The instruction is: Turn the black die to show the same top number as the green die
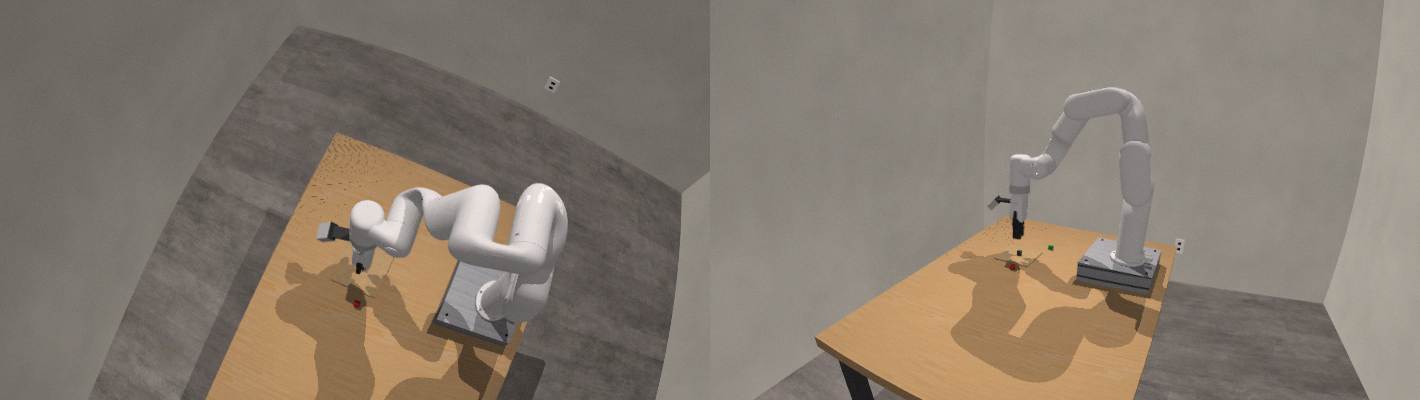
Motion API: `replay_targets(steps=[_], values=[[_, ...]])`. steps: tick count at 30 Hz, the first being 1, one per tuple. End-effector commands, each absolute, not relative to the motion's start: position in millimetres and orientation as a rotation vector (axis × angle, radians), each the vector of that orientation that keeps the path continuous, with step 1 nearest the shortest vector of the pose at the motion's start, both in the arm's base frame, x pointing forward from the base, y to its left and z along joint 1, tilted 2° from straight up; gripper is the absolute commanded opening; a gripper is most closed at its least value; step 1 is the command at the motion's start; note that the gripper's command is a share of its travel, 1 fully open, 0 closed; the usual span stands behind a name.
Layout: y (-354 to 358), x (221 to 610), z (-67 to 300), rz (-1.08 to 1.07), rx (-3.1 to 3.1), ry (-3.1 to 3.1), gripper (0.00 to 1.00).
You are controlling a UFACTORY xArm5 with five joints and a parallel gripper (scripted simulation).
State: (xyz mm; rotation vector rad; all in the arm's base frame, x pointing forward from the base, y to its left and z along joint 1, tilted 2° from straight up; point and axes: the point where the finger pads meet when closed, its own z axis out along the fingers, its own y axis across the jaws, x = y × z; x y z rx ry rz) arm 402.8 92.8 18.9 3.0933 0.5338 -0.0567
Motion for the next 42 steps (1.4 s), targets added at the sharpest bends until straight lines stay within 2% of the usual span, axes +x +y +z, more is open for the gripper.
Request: replay_targets(steps=[1, 42], values=[[93.2, 404.0, 18.8, -0.051, 3.094, 0.534, 0.31], [92.0, 402.8, -25.9, -0.051, 3.094, 0.534, 0.31]])
